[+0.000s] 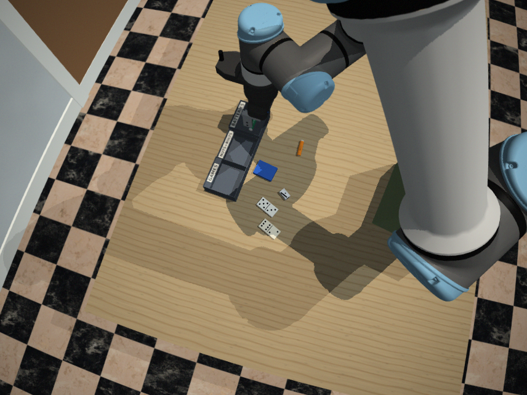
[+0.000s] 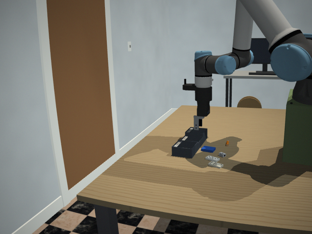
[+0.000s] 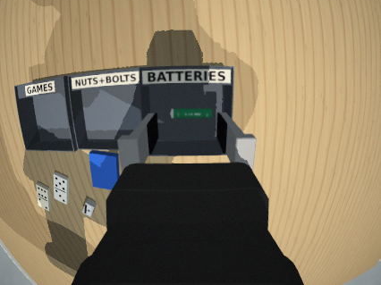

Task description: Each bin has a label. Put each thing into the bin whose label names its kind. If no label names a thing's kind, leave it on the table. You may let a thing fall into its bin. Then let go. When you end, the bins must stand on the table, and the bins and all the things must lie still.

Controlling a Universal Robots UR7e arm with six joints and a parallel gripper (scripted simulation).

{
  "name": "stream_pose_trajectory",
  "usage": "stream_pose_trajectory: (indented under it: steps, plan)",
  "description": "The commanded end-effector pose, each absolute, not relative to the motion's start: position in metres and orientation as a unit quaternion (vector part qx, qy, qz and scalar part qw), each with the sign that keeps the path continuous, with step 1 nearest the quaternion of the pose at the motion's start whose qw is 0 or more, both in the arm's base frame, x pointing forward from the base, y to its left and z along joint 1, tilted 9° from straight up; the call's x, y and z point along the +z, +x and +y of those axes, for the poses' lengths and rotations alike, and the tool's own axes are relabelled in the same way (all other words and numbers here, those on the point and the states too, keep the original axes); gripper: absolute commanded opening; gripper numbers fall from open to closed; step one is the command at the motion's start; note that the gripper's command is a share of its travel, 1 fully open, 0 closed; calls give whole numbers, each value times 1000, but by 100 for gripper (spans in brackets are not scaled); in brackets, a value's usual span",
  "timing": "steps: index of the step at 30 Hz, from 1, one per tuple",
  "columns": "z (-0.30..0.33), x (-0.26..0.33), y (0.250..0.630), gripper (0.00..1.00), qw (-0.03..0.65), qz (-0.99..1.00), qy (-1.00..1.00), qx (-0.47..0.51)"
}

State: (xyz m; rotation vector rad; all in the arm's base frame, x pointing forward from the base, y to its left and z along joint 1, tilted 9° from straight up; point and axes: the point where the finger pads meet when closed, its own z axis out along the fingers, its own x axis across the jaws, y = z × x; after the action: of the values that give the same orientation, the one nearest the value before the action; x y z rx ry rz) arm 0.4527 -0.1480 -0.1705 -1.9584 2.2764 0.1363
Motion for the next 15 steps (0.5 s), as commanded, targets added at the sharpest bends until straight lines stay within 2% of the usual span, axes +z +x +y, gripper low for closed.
stream_pose_trajectory:
  steps: [1, 15]
  plan:
    - [-148, -170, 453, 100, 68, 756, -650, 45]
    - [-150, -160, 453, 100, 68, 756, -650, 44]
